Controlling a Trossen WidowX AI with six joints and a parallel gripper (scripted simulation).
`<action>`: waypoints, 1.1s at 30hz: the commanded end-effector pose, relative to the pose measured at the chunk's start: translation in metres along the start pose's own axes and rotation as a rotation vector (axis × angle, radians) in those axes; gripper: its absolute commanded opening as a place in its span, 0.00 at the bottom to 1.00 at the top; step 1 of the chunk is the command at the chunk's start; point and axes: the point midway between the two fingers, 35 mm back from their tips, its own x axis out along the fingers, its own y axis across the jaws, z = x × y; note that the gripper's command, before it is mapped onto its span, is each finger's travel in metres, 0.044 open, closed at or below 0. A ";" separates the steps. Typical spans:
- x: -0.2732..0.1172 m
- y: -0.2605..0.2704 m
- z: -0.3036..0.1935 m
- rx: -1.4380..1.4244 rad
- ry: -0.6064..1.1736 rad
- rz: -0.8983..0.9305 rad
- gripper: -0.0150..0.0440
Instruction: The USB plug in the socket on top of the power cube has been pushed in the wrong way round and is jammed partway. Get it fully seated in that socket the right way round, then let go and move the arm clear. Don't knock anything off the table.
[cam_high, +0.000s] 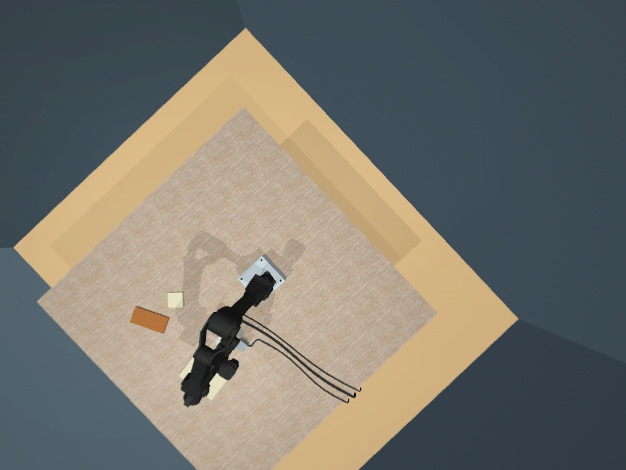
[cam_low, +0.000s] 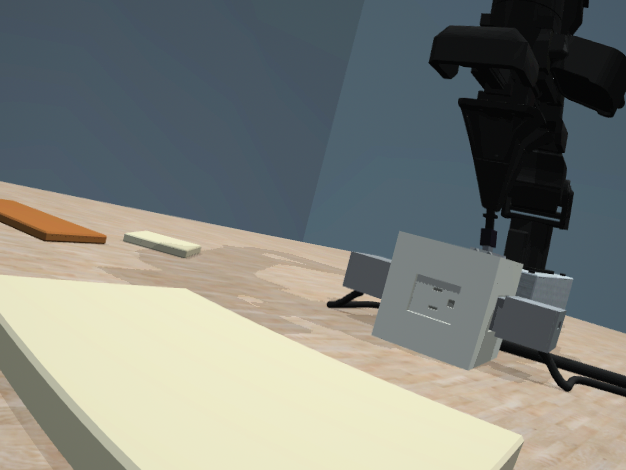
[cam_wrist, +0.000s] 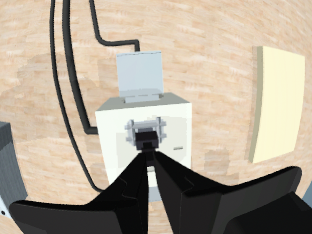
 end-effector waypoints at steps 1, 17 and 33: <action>0.000 0.000 0.000 0.000 0.000 0.000 0.25; -0.004 0.000 0.000 0.000 0.000 0.000 0.25; -0.015 0.000 0.000 0.000 0.000 0.000 0.25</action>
